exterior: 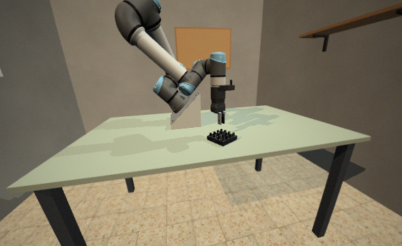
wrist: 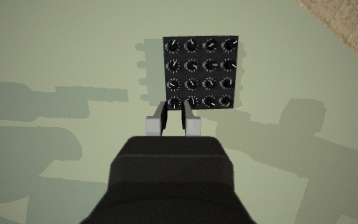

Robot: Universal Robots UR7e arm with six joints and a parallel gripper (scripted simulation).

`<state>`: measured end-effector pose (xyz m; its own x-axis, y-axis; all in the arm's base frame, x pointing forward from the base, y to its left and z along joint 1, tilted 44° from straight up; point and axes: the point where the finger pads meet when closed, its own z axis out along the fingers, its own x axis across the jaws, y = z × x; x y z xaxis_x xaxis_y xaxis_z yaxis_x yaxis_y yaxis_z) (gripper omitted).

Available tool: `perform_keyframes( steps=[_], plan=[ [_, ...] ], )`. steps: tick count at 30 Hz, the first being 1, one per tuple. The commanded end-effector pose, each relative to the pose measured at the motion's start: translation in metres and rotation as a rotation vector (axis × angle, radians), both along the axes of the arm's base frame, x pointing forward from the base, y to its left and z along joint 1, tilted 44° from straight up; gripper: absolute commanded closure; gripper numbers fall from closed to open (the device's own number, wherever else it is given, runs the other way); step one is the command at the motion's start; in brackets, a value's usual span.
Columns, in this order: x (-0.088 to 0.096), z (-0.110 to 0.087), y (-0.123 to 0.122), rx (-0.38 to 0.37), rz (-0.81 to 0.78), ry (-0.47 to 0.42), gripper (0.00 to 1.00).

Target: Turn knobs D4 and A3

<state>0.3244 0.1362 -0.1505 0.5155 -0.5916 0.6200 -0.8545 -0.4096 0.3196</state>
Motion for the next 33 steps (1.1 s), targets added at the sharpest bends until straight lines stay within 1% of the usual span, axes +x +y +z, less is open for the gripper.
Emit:
perform_keyframes(
  steps=[1, 6, 14, 19, 28, 30, 33],
  plan=[
    [0.0002, 0.0002, 0.0004, 0.001, 0.0, -0.001, 0.54],
    [0.0004, 0.0003, 0.0005, 0.001, -0.009, -0.009, 0.54],
    [0.0015, 0.001, 0.0013, 0.006, -0.059, -0.058, 0.54],
    [0.003, 0.0023, 0.0025, 0.014, -0.144, -0.141, 0.54],
    [0.0051, 0.0055, 0.005, 0.033, -0.344, -0.335, 0.54],
    [0.0051, 0.0055, 0.005, 0.033, -0.344, -0.335, 0.54],
    [0.0053, 0.007, 0.006, 0.041, -0.432, -0.419, 0.54]
  ],
)
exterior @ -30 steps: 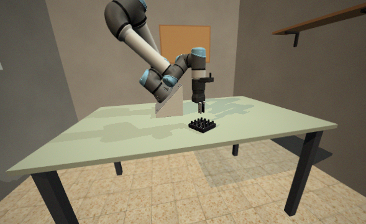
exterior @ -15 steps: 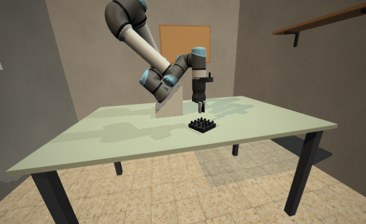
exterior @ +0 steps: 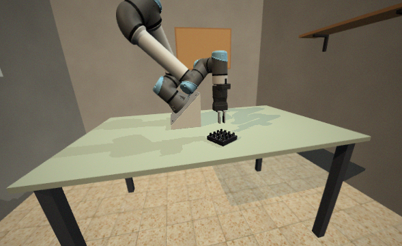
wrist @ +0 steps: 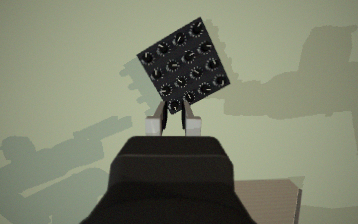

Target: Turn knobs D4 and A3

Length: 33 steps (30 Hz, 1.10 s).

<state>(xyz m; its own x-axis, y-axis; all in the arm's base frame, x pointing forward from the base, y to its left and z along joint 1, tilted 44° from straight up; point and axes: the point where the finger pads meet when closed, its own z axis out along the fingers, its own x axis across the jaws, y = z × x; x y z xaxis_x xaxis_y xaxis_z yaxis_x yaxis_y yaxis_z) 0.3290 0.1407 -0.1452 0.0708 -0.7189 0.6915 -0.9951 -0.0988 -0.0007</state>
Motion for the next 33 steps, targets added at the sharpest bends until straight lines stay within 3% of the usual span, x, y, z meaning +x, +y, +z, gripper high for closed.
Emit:
perform_keyframes(
  steps=[1, 22, 33],
  plan=[
    [0.0008, 0.002, 0.0017, 0.003, -0.115, -0.106, 0.54],
    [-0.0035, 0.0081, 0.0071, 0.041, -0.521, -0.496, 0.54],
    [-0.0053, 0.009, 0.0085, 0.049, -0.6, -0.572, 0.54]
  ],
)
